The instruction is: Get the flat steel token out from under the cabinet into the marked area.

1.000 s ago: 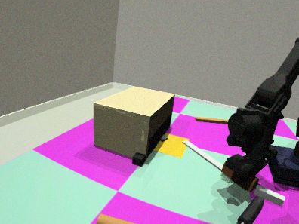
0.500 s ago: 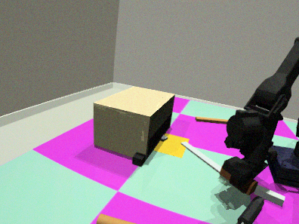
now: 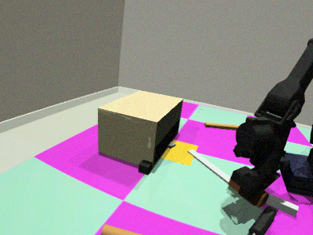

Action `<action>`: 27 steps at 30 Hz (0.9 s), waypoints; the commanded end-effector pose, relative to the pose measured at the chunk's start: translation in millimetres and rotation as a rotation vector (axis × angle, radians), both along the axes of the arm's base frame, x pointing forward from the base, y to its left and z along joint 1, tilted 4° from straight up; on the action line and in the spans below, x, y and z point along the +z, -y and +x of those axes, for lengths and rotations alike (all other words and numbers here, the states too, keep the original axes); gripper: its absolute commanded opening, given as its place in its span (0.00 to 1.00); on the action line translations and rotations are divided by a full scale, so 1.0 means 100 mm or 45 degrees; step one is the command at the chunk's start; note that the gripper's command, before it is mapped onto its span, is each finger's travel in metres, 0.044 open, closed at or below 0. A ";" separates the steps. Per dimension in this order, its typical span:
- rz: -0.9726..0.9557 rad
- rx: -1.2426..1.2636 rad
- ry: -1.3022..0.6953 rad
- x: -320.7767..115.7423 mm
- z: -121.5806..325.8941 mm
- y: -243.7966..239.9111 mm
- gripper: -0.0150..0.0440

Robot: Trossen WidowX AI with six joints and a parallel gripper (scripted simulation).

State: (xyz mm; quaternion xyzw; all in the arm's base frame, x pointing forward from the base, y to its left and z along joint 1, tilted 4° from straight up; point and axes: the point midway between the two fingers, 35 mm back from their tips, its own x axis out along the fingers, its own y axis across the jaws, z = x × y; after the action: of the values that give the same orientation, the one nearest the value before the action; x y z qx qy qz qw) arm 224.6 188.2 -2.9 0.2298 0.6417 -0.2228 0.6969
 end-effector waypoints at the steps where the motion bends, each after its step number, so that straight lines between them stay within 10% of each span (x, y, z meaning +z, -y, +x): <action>1: 0.008 0.005 0.008 0.02 0.02 -0.07 0.25; 27: 0.010 0.005 0.009 0.03 0.09 -0.27 0.25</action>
State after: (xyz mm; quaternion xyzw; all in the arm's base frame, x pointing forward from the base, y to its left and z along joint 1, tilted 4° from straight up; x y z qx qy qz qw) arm 230.7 209.3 -2.4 0.2304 0.6416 -0.2224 0.6970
